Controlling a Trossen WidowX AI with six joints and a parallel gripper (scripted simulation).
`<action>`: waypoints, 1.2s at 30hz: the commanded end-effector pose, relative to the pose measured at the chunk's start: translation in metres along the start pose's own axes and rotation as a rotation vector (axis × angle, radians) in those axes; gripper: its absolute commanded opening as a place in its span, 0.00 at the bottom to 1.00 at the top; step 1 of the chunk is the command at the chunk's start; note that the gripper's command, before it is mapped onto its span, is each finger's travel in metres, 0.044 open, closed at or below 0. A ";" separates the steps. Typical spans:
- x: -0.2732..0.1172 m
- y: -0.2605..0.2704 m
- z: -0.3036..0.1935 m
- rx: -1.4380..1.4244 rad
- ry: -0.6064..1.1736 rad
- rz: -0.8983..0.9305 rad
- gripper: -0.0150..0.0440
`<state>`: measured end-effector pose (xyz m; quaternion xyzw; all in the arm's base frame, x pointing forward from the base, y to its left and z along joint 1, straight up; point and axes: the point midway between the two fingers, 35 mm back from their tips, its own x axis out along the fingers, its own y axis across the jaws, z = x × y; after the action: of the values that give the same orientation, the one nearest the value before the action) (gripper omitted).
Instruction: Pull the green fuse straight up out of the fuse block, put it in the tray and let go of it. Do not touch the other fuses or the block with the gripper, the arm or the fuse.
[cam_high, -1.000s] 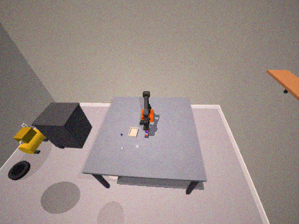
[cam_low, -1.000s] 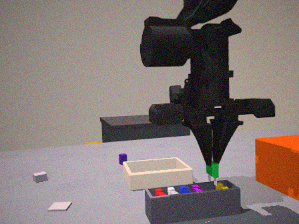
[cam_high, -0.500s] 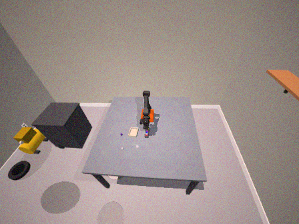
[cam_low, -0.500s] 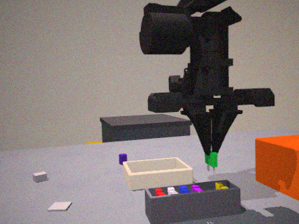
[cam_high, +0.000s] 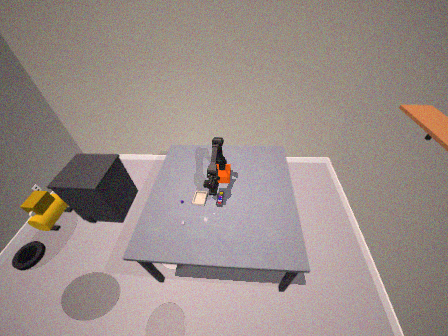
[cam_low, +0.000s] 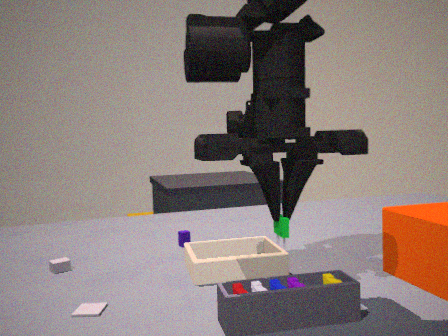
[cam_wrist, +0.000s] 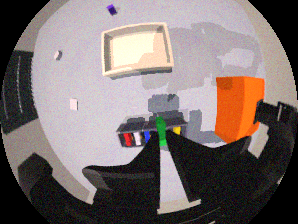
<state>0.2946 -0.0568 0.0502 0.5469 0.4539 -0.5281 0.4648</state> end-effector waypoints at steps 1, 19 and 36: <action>-0.001 0.009 0.021 -0.002 -0.006 0.001 0.25; -0.001 0.023 0.131 -0.002 -0.016 0.002 0.25; 0.016 0.023 0.141 -0.002 -0.017 0.002 0.25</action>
<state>0.2974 -0.1995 0.0413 0.5450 0.4464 -0.5306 0.4713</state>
